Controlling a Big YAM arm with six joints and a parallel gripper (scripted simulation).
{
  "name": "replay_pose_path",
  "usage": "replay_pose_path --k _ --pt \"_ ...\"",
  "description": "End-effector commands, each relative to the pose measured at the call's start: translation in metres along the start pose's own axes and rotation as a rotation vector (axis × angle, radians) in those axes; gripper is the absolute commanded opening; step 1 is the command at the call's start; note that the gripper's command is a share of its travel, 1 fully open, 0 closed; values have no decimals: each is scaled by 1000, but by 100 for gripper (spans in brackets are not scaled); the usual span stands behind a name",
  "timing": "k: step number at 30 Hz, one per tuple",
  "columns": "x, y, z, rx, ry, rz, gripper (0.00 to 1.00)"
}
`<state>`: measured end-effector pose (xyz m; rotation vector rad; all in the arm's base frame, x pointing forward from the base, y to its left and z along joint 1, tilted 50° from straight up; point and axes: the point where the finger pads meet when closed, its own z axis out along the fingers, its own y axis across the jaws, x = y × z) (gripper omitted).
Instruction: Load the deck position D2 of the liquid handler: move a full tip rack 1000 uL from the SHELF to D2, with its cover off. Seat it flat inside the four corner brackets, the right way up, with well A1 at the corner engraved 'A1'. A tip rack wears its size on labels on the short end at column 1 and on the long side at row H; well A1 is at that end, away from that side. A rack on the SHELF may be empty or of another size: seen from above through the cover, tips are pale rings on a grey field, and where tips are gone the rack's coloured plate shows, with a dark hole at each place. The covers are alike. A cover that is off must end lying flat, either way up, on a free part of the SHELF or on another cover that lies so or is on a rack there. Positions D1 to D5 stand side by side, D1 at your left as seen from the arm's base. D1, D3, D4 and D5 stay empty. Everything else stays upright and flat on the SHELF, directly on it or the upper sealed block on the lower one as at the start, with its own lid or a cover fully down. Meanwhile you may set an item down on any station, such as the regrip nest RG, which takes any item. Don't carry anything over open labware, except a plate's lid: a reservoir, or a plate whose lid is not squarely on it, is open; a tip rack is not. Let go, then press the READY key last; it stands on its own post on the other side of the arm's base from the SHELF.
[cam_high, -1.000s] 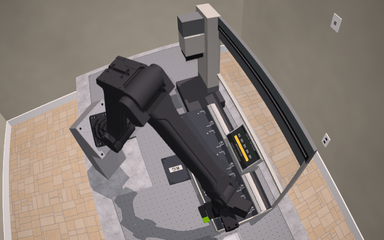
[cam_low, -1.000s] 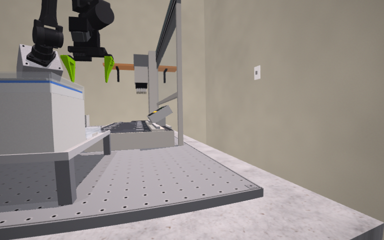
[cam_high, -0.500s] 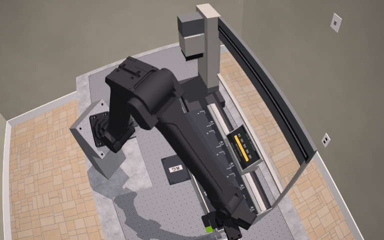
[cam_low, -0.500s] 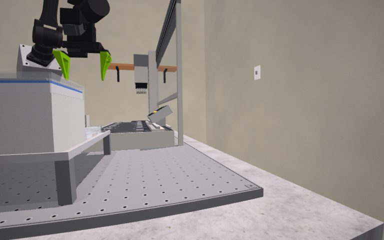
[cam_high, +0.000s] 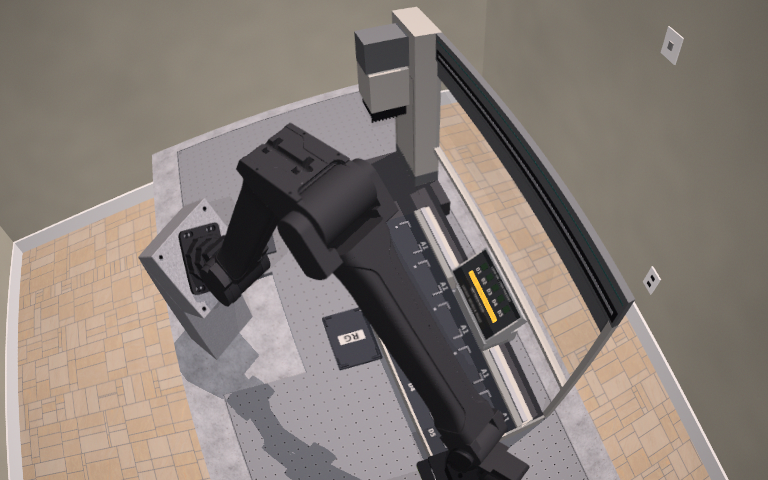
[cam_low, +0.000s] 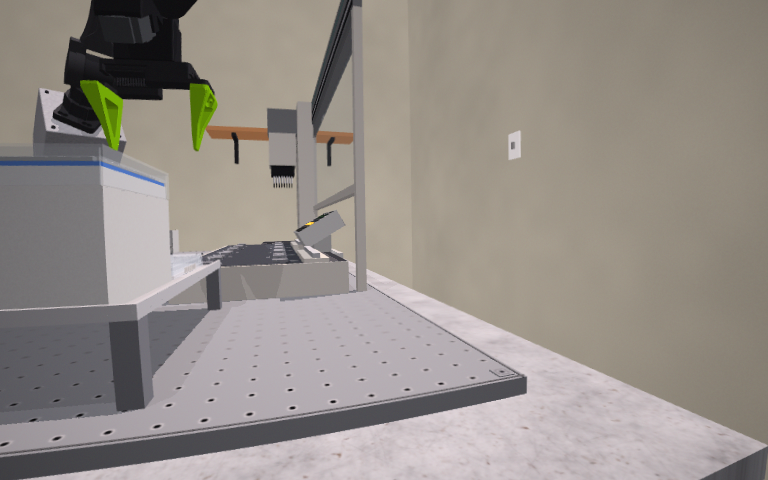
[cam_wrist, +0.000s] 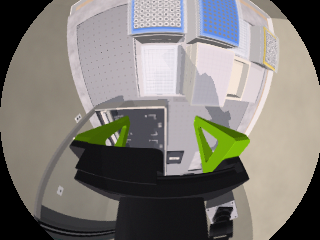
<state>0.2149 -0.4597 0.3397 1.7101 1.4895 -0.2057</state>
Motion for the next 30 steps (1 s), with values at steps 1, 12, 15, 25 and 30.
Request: replay_pose_path --k 1,12,15,25,30 --pt "-35 7 -6 -4 -32 -13 100" --pt "-81 8 -8 -4 -35 -14 100" --pt "-96 9 -9 -4 -36 -14 100" --pt "-147 10 -11 -4 -40 -16 100" --pt "-156 21 -10 -16 -32 -28 100"
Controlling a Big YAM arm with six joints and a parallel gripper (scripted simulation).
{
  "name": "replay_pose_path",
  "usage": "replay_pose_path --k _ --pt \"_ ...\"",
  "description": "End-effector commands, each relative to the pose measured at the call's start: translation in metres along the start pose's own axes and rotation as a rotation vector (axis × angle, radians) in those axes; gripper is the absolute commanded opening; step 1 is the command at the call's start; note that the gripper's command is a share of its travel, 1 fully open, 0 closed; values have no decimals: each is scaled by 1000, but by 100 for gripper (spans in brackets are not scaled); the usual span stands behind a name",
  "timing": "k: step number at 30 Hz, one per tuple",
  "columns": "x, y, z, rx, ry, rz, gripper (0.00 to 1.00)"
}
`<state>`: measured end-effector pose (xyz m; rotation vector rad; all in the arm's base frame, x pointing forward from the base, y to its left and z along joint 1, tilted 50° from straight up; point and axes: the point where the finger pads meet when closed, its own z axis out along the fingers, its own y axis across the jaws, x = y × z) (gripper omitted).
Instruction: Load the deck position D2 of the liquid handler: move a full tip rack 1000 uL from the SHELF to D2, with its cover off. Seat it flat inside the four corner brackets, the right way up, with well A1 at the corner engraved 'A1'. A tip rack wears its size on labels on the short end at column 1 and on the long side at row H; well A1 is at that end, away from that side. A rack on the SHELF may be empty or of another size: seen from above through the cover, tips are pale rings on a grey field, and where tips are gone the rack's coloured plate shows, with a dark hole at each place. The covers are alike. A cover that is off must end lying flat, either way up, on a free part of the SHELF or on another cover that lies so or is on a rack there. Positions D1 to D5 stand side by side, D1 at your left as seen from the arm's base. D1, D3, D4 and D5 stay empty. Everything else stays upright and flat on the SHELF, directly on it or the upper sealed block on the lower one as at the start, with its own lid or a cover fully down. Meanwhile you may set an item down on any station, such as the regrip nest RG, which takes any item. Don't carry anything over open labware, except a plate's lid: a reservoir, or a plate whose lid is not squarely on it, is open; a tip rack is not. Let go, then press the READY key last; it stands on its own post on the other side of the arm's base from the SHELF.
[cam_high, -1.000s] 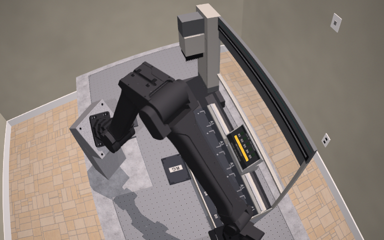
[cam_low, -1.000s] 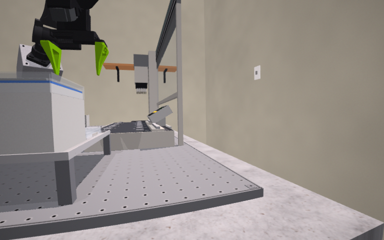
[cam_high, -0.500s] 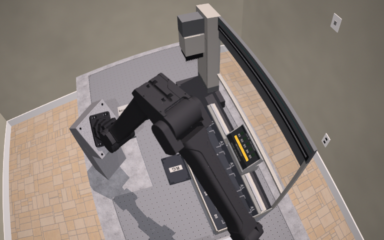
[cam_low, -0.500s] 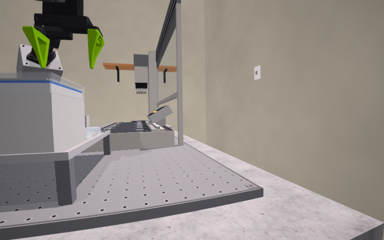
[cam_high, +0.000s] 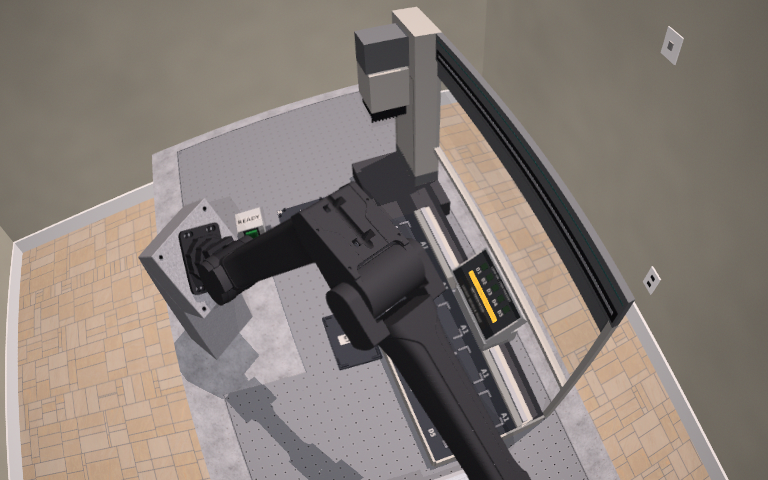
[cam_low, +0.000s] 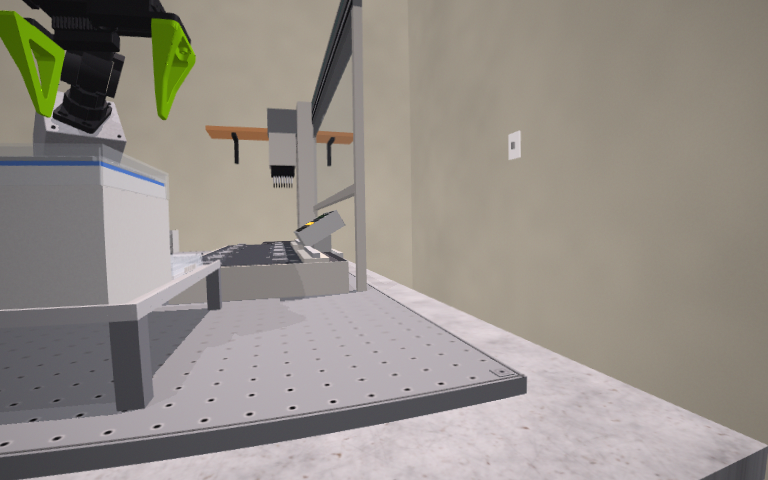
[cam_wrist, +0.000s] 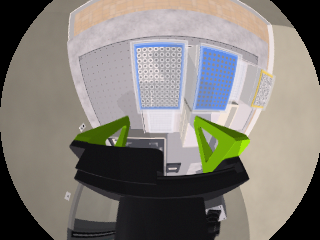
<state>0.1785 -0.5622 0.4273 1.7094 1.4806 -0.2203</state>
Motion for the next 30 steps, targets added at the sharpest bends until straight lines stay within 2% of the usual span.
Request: replay_pose_path --k 1,9,11,12,13,14,18,30 --pt "-25 11 -10 -14 -24 -21 100" --pt "-68 8 -12 -9 -31 -17 100" --pt "-66 12 -11 -11 -28 -22 100" --pt "-60 22 -9 -24 -19 -34 100" --pt "-47 13 3 -8 12 -26 100" --pt "-45 11 4 -6 17 -23 100" --pt "-53 6 2 -3 -1 -11 100" --pt "-53 5 2 -2 -2 -11 100"
